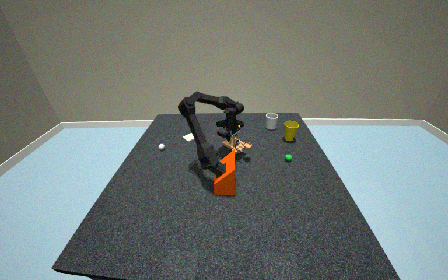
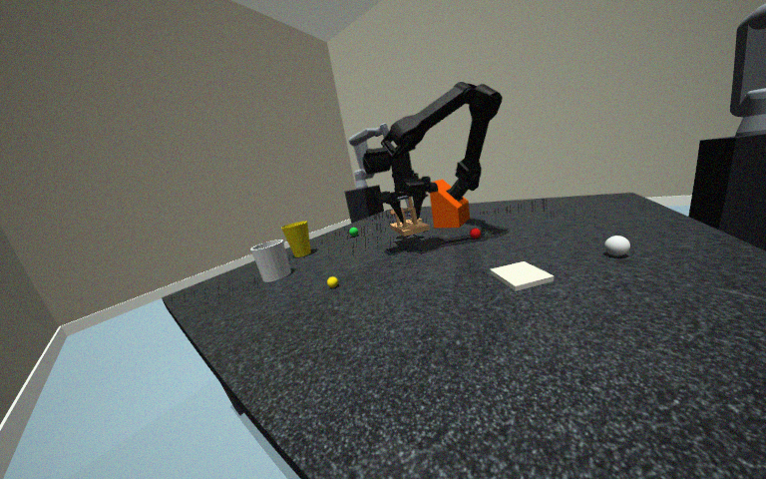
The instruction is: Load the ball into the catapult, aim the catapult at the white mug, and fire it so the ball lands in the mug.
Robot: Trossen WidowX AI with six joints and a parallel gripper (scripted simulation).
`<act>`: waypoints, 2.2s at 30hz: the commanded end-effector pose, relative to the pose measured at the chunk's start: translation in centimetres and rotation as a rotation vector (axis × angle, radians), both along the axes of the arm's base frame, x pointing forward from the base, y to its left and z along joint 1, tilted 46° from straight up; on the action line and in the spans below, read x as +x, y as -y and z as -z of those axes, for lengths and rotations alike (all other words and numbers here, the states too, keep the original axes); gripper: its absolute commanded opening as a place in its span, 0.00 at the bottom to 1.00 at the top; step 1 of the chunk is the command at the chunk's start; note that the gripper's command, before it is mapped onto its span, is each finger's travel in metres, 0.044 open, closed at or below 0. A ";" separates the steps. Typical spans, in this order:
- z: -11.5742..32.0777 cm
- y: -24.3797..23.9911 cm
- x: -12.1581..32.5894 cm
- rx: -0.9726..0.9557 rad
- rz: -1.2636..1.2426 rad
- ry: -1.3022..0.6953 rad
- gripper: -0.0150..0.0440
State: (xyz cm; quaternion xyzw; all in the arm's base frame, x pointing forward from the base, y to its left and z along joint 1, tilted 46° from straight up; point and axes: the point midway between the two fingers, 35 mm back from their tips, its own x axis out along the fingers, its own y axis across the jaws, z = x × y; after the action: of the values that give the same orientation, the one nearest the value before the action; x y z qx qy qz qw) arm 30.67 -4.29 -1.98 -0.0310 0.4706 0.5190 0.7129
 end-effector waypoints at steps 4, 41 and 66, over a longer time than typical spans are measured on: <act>3.0 4.1 2.2 -0.008 0.177 -0.155 0.25; 11.4 7.6 4.8 0.003 0.409 -0.382 0.25; 12.6 6.3 4.7 0.003 0.394 -0.390 0.65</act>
State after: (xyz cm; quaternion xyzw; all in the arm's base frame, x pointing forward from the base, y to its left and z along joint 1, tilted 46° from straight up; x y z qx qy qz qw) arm 35.36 -10.54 -14.61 0.1631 0.5965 0.3667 0.6950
